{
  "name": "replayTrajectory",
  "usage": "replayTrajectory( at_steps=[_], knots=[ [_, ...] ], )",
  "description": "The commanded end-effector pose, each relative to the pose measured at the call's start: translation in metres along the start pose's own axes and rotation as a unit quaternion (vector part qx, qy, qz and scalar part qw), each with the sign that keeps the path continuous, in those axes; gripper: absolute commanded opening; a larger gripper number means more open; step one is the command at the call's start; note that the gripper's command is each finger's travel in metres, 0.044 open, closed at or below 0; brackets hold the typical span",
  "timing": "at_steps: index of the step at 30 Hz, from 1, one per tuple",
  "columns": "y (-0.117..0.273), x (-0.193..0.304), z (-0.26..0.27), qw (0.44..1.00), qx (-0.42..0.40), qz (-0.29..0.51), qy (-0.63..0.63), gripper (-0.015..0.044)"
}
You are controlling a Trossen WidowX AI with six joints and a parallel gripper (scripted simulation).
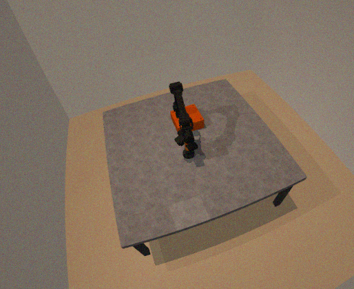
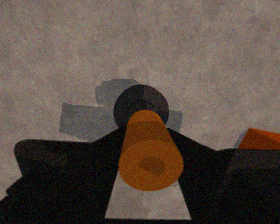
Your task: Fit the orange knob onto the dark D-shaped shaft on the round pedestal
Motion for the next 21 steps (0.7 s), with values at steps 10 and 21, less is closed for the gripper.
replayTrajectory(
  at_steps=[10, 21],
  knots=[
    [-0.0001, -0.0005, 0.0031, 1.000, -0.001, -0.001, -0.002, 0.0000],
    [0.0029, -0.0011, 0.0052, 1.000, -0.001, -0.001, -0.029, 0.0000]
  ],
)
Point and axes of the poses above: the point midway between the two fingers, 35 mm back from their tips, its own y axis back along the fingers, its own z axis across the jaws, x = y × z, the point moved 9 cm from there along y, back along the fingers, and after that the axes turned 9 degrees about -y, right-handed, at the moved point
